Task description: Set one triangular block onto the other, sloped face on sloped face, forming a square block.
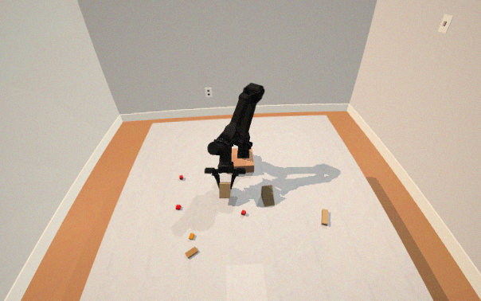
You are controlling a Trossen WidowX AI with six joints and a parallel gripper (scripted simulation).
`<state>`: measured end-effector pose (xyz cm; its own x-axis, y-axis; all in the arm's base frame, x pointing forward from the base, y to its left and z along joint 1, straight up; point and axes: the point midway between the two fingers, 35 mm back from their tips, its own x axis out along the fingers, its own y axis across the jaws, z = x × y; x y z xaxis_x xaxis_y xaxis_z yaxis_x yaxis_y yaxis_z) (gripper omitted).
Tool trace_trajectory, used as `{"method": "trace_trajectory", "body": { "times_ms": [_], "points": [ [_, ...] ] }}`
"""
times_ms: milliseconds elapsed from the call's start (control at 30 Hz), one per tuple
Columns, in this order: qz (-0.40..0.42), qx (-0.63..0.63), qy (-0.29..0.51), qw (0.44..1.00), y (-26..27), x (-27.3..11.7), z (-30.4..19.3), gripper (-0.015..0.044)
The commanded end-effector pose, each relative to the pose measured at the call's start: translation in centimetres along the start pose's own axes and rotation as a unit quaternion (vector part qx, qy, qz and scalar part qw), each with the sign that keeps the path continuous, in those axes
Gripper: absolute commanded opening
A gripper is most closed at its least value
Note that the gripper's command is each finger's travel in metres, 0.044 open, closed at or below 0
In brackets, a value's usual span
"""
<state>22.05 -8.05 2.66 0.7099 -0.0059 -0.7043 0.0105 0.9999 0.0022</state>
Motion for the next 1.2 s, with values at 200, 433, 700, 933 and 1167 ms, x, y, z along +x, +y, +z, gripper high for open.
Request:
{"method": "trace_trajectory", "body": {
  "times_ms": [200,433,700,933,1167],
  "points": [
    [-0.003,-0.004,-0.007,1.0,0.2,-3.5,3.1,0.0],
    [-0.003,-0.004,-0.007,1.0,0.6,-5.0,3.8,0.0],
    [-0.003,-0.004,-0.007,1.0,0.6,-5.0,3.8,0.0],
    [0.003,-0.001,0.03,1.0,0.6,-4.8,3.7,0.0],
    [0.012,-0.007,0.096,0.995,0.6,-4.7,4.0,0.0]
  ]
}}
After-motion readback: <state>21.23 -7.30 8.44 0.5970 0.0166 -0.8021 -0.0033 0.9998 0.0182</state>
